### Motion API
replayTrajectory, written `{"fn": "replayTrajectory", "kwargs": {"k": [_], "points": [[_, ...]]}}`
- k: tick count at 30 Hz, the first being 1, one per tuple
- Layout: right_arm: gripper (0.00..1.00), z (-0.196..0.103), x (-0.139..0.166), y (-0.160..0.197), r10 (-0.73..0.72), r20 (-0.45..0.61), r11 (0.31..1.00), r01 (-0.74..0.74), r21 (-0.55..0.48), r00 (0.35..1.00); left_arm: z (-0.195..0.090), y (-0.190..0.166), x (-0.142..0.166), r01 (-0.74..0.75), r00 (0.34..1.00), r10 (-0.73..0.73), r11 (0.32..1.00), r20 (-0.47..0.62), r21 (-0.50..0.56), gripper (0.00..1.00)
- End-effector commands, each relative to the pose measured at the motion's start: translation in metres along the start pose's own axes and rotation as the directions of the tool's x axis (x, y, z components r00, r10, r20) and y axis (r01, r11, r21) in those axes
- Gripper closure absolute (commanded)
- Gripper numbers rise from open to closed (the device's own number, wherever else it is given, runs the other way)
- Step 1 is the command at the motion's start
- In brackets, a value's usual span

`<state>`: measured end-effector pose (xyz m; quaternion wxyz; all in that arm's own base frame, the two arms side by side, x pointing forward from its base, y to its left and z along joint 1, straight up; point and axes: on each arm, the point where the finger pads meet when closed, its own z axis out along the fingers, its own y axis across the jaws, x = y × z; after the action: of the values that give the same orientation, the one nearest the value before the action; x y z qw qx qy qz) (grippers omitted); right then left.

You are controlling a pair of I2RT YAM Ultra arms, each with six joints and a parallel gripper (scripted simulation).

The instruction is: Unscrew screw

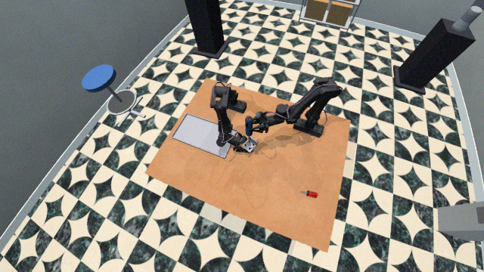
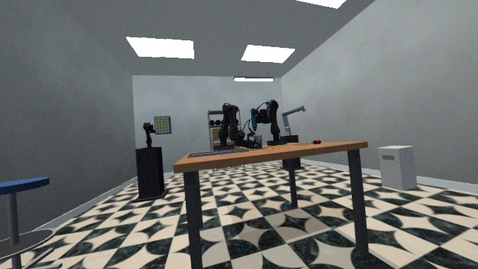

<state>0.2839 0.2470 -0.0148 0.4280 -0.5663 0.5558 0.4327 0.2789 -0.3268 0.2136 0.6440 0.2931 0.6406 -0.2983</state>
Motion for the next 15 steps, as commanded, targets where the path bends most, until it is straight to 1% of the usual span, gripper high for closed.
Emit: {"fn": "replayTrajectory", "kwargs": {"k": [1, 15], "points": [[0.41, 0.0002, -0.0058, -0.0029, -0.016, 0.010, 1.000, 0.016, -0.002, 1.000, -0.0019, 0.0046, -0.0352, 0.010, 0.992, -0.009, 1.000, 0.126, -0.004, 0.58], [0.41, 0.0002, -0.0058, -0.0029, -0.016, 0.010, 1.000, 0.016, -0.002, 1.000, -0.0024, 0.0050, -0.0336, 0.010, 0.993, -0.009, 1.000, 0.122, -0.005, 0.58]]}}
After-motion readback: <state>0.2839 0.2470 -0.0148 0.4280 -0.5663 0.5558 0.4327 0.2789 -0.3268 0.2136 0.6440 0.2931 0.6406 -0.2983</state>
